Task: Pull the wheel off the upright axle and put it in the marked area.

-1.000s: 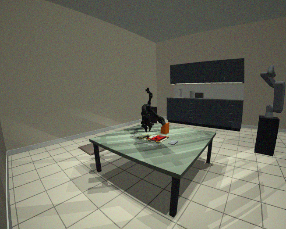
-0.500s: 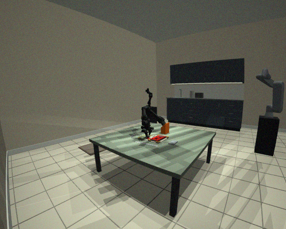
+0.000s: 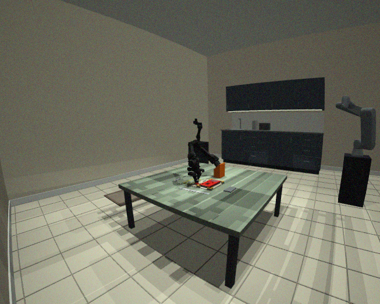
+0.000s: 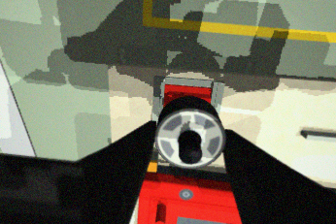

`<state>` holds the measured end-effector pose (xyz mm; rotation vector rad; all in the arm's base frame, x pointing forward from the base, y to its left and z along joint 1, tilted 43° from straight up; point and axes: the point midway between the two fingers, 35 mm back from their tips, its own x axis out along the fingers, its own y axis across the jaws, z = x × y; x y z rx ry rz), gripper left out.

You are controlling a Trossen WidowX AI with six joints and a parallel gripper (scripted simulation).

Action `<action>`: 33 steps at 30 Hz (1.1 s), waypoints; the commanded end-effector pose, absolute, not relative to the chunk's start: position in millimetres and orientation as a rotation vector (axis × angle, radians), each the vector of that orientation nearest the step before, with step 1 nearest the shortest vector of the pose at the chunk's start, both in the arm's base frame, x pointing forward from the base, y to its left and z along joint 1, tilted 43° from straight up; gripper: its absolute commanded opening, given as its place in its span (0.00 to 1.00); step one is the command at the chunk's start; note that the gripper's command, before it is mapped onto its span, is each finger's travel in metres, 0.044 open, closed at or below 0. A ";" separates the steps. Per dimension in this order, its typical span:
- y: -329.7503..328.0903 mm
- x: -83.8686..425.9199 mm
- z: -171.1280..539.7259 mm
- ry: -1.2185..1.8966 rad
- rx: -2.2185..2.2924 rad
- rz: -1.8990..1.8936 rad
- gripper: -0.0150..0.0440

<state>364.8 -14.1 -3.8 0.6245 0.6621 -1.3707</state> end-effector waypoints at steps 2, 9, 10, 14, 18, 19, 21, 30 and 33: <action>-12.9 364.8 -2.3 0.661 0.627 -1.371 0.25; -11.3 364.7 -0.7 0.661 0.627 -1.371 0.25; -11.1 364.7 -0.5 0.661 0.627 -1.371 0.25; -10.2 364.7 0.5 0.661 0.626 -1.371 0.25; -9.3 364.6 1.4 0.661 0.626 -1.370 0.25; -9.0 364.6 1.6 0.661 0.626 -1.370 0.25; -8.6 364.6 2.1 0.661 0.626 -1.370 0.25; -6.5 364.4 4.2 0.661 0.626 -1.369 0.25; -5.9 364.3 5.0 0.661 0.625 -1.369 0.25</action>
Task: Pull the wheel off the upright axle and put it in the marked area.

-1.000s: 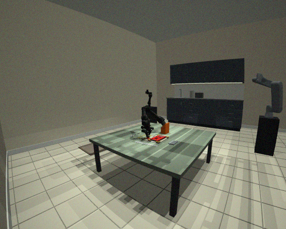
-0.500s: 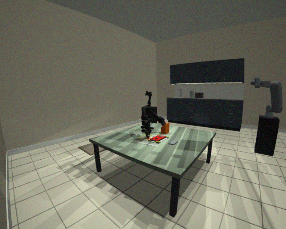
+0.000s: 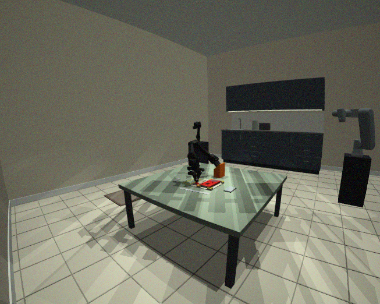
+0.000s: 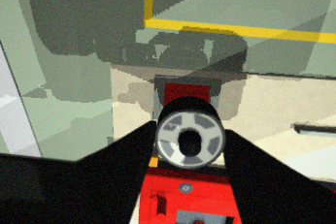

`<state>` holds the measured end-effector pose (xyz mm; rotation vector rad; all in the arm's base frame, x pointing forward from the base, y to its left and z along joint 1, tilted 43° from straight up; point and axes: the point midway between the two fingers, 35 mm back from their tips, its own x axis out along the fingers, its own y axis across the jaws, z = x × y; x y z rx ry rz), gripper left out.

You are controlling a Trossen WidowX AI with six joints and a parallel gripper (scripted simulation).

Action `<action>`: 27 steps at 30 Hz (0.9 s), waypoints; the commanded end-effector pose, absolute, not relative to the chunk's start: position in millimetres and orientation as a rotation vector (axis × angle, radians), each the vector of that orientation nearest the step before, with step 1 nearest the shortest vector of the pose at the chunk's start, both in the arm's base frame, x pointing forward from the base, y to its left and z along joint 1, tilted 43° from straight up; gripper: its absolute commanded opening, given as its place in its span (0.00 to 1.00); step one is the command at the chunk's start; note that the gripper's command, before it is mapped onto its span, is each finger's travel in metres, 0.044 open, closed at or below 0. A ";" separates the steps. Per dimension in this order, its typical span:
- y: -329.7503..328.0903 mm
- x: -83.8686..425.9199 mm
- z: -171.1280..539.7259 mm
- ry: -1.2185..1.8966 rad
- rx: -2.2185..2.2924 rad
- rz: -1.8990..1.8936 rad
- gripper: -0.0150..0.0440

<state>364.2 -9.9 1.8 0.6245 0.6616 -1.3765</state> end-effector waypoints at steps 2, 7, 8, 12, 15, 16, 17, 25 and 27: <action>-5.4 364.3 5.4 0.661 0.625 -1.369 0.25; -4.3 364.2 6.6 0.661 0.625 -1.369 0.25; -4.1 364.2 6.9 0.661 0.625 -1.369 0.25; -3.2 364.1 7.8 0.661 0.625 -1.368 0.25; -2.5 364.0 8.5 0.661 0.625 -1.368 0.25; -2.3 364.0 8.8 0.661 0.625 -1.368 0.25; -2.0 363.9 9.0 0.661 0.625 -1.368 0.25; -0.2 363.7 10.9 0.661 0.624 -1.368 0.25; 0.2 363.7 11.4 0.662 0.624 -1.367 0.25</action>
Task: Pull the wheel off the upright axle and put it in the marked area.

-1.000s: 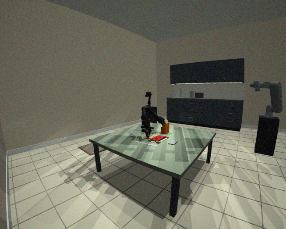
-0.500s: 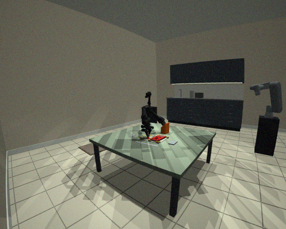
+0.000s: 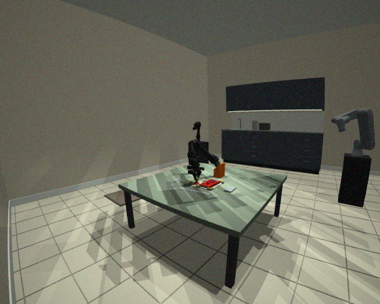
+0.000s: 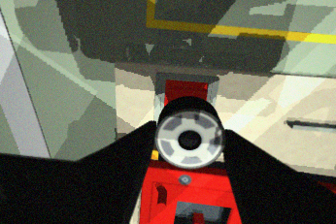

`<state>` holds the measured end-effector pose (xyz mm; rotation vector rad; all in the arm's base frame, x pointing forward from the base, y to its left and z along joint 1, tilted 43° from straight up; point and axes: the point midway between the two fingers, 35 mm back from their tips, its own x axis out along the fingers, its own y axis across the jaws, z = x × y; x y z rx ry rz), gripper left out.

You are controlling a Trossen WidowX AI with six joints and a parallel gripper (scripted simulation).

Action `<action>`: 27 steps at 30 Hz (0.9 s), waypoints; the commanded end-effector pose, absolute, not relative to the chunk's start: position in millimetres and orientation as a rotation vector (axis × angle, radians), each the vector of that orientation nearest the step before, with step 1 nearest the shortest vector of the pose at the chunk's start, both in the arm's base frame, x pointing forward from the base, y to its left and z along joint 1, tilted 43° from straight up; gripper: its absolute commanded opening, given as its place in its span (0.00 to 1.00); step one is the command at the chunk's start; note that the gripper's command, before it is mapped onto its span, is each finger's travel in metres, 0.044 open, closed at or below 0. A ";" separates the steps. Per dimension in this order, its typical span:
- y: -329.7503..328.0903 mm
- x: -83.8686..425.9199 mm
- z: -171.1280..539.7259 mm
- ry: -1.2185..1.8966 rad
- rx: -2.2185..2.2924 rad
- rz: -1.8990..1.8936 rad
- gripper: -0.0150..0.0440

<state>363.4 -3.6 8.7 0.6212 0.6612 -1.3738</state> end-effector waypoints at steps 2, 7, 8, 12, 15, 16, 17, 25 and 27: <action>0.7 363.6 11.9 0.662 0.624 -1.367 0.25; 1.8 363.4 13.1 0.662 0.624 -1.367 0.25; 2.0 363.4 13.3 0.662 0.624 -1.367 0.25; 2.9 363.3 14.3 0.662 0.623 -1.367 0.25; 3.6 363.2 15.0 0.662 0.623 -1.366 0.25; 3.8 363.1 15.3 0.662 0.623 -1.366 0.25; 4.0 363.1 15.5 0.662 0.623 -1.366 0.25; 5.8 362.8 17.5 0.662 0.623 -1.366 0.25; 6.2 362.7 17.9 0.662 0.623 -1.366 0.25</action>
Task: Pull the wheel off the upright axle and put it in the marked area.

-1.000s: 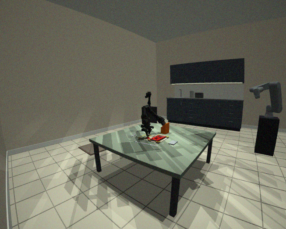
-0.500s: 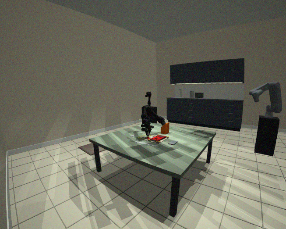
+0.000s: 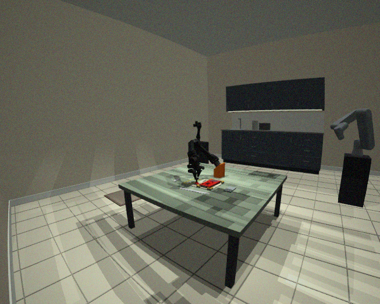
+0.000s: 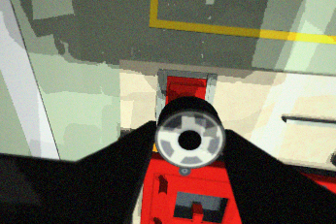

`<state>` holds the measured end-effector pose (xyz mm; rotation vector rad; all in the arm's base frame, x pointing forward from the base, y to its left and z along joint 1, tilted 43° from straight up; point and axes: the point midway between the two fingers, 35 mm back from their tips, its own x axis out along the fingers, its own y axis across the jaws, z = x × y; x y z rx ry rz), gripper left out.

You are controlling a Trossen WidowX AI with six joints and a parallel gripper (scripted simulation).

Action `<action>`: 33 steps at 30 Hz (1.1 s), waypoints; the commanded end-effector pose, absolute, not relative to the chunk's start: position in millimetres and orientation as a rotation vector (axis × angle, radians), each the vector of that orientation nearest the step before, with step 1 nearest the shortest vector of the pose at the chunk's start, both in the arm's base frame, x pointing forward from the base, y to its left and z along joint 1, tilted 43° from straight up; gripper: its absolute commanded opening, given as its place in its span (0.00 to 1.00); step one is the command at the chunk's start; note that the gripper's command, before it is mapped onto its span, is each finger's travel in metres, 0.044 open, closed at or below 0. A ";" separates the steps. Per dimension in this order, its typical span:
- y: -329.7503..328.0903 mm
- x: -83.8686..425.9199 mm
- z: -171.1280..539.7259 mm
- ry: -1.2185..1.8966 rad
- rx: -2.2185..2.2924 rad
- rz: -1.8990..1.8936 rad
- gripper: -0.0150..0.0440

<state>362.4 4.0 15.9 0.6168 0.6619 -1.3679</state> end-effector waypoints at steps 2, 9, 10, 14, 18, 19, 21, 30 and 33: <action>6.7 362.7 18.4 0.662 0.623 -1.365 0.25; 8.2 362.4 20.1 0.662 0.622 -1.365 0.25; 8.4 362.4 20.4 0.662 0.622 -1.365 0.25; 9.3 362.2 21.4 0.662 0.622 -1.365 0.25; 10.2 362.0 22.4 0.661 0.622 -1.364 0.25; 10.4 362.0 22.6 0.661 0.622 -1.364 0.25; 10.8 361.9 23.1 0.661 0.621 -1.364 0.25; 28.9 358.1 43.4 0.663 0.622 -1.364 0.25; 33.6 355.8 48.3 0.663 0.622 -1.364 0.25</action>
